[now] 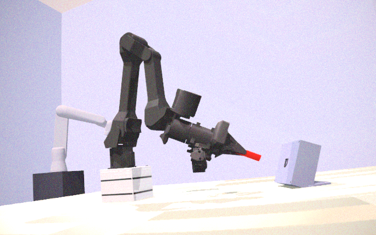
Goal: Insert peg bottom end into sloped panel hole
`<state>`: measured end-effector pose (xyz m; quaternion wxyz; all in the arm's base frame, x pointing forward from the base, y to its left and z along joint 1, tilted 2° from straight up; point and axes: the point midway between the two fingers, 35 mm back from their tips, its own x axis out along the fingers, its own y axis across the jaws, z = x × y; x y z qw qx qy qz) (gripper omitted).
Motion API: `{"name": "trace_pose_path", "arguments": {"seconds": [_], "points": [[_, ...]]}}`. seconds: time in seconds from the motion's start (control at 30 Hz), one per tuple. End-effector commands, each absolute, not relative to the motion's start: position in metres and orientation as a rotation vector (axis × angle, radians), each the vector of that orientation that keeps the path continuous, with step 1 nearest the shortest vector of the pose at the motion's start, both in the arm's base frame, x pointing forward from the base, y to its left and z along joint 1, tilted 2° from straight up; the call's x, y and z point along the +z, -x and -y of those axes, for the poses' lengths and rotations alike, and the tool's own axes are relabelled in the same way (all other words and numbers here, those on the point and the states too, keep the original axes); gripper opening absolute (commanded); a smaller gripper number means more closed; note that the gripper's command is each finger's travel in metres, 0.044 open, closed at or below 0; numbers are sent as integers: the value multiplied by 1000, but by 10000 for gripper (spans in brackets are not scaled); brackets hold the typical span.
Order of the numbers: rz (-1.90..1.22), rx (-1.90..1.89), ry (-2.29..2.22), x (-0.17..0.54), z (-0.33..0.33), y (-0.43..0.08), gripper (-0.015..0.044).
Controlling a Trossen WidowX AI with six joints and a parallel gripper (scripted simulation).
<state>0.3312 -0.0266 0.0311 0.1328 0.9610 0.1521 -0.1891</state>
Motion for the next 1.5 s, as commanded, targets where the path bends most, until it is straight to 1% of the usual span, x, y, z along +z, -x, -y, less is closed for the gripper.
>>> {"name": "trace_pose_path", "arguments": {"seconds": [0.0, 1.47], "points": [[-441, -553, -2816, 30, 26, -330, 0], [-395, -512, -2974, 23, 19, -365, 0]]}}
